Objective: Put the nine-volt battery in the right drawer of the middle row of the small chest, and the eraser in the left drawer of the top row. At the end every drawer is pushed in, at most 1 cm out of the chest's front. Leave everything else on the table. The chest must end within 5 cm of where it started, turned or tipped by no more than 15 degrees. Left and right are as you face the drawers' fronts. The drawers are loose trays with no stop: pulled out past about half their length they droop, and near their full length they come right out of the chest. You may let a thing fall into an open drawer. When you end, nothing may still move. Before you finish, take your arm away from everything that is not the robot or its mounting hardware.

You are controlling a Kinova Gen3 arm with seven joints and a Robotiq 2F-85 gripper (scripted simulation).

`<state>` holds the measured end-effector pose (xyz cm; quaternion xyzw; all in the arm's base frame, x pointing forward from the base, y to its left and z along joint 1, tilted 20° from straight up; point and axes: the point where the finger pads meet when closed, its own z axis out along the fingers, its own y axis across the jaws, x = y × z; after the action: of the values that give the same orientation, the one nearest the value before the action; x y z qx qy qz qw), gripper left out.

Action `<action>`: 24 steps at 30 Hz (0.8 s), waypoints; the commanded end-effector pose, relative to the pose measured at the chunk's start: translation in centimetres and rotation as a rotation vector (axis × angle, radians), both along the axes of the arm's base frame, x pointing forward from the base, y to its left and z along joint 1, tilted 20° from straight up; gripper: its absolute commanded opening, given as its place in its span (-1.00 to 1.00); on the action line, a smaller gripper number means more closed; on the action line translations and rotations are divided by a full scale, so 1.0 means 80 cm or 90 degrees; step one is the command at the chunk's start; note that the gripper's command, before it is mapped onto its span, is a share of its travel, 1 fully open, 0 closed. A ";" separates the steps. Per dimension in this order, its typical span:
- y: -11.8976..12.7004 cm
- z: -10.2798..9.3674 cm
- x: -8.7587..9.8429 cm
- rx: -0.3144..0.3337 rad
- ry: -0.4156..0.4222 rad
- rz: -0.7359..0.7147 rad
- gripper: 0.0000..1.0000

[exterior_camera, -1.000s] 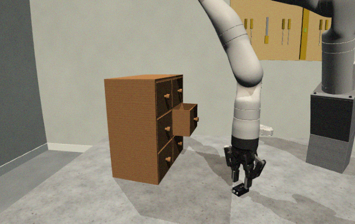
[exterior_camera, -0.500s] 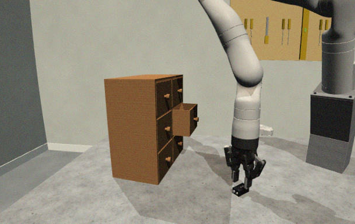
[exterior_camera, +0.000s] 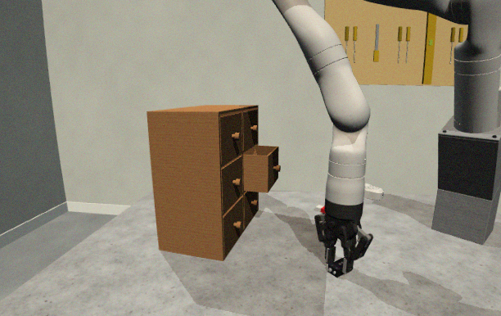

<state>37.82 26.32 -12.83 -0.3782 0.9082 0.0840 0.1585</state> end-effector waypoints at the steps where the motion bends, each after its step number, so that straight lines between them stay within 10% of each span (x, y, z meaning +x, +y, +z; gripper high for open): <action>1: 0.001 -0.007 -0.002 -0.001 0.003 0.000 -0.15; 24: 0.002 -0.010 -0.001 -0.001 0.003 0.000 -0.15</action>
<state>37.68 26.47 -13.65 -0.3783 0.9087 0.0847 0.1552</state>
